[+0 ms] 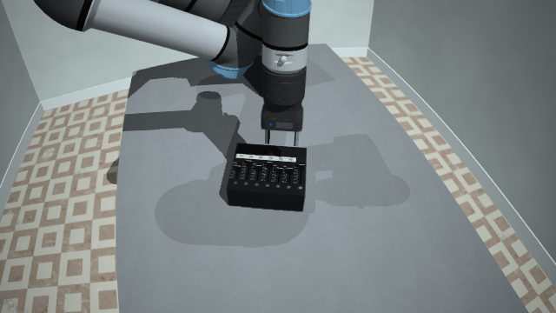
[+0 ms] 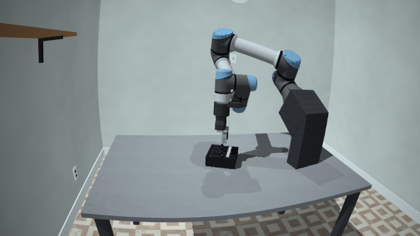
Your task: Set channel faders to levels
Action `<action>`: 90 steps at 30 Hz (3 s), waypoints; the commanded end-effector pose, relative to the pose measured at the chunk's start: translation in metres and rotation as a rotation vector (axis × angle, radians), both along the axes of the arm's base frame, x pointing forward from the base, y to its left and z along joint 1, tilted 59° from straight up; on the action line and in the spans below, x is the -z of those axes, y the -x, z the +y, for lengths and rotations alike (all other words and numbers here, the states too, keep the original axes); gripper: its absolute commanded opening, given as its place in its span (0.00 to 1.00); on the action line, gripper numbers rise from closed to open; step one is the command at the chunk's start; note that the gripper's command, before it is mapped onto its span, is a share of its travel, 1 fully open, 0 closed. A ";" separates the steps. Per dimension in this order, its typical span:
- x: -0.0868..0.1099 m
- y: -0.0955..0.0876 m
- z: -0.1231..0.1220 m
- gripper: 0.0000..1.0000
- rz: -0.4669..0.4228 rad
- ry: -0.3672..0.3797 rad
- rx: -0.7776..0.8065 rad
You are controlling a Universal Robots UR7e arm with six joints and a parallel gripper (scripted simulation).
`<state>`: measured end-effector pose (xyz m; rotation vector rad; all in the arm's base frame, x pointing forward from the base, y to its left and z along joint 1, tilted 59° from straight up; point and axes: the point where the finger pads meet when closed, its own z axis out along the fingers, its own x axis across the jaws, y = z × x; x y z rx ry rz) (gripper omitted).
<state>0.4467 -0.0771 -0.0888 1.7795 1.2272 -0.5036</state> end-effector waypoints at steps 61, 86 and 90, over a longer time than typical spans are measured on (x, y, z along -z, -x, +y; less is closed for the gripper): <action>-0.031 0.009 0.049 1.00 0.003 0.000 0.004; -0.031 0.009 0.049 1.00 0.003 0.000 0.004; -0.031 0.009 0.049 1.00 0.003 0.000 0.004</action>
